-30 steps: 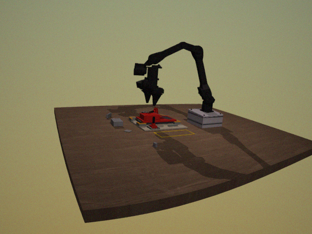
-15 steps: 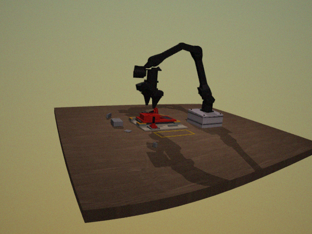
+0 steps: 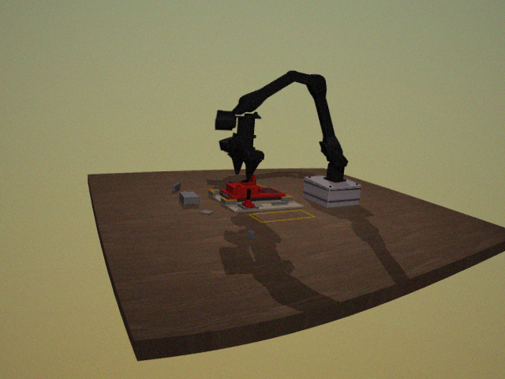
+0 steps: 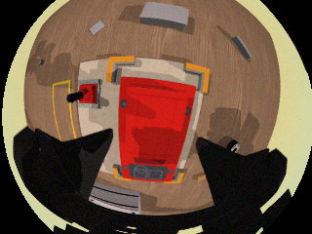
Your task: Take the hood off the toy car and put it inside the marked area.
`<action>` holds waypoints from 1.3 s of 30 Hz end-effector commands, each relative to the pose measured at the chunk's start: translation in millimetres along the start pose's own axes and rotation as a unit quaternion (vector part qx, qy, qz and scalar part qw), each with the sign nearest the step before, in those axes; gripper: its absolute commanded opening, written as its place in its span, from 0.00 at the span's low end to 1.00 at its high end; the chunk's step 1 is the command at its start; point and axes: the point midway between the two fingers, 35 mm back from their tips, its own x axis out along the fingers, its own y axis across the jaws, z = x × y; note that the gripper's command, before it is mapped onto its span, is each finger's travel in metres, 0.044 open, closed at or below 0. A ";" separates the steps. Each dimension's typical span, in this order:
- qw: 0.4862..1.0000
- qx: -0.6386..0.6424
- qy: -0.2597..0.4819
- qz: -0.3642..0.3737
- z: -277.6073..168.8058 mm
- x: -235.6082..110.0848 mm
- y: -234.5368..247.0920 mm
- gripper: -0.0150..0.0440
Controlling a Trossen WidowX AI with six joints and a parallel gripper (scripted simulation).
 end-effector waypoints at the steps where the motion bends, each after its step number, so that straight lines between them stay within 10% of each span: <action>1: 1.000 0.002 0.003 0.002 -1.1 5.7 0.7 1.00; 39: 1.000 0.002 0.003 0.002 -1.8 30.3 1.7 1.00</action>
